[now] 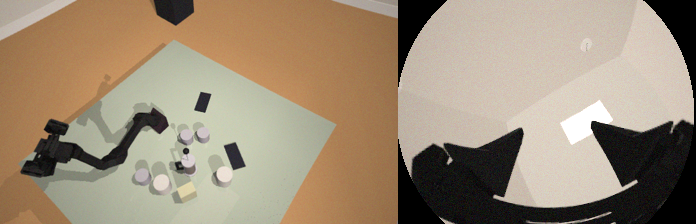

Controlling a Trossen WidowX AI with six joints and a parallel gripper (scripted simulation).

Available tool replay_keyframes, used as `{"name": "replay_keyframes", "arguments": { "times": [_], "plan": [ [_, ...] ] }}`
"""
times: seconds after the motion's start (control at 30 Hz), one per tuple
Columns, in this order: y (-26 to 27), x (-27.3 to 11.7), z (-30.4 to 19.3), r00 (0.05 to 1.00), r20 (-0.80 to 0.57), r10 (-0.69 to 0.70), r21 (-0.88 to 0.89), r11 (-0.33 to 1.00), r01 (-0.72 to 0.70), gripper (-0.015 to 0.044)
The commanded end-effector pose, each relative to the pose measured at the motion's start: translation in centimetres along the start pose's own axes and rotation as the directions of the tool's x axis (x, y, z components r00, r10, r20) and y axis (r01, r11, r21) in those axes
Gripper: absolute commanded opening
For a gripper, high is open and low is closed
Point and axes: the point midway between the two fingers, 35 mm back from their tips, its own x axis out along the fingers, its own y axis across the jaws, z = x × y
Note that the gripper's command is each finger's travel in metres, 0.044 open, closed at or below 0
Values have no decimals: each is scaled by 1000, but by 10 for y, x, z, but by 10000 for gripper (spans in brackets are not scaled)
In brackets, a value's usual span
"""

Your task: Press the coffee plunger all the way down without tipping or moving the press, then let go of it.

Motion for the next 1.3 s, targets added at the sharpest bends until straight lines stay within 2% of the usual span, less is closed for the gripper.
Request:
{"name": "replay_keyframes", "arguments": {
  "times": [0.0, 0.2, 0.3, 0.47, 0.6, 0.77, 0.93, 1.1, 1.2, 1.27],
  "plan": [
    [-54, 7, -4, 998, 59, -33, -324, 945, 50, 440],
    [-88, 14, 3, 992, 118, -52, -501, 859, 104, 440],
    [-121, 21, 18, 978, 199, -66, -649, 739, 181, 440],
    [-176, 34, 66, 925, 378, -45, -842, 397, 364, 440],
    [-210, 41, 122, 846, 534, 12, -844, 65, 532, 440],
    [-235, 39, 203, 699, 702, 132, -622, -365, 693, 440],
    [-242, 21, 289, 508, 813, 285, -204, -678, 706, 440],
    [-230, -13, 368, 295, 843, 449, 255, -818, 515, 440],
    [-214, -40, 408, 166, 819, 549, 486, -818, 309, 440],
    [-205, -54, 421, 113, 800, 589, 562, -802, 205, 440]
  ]
}}
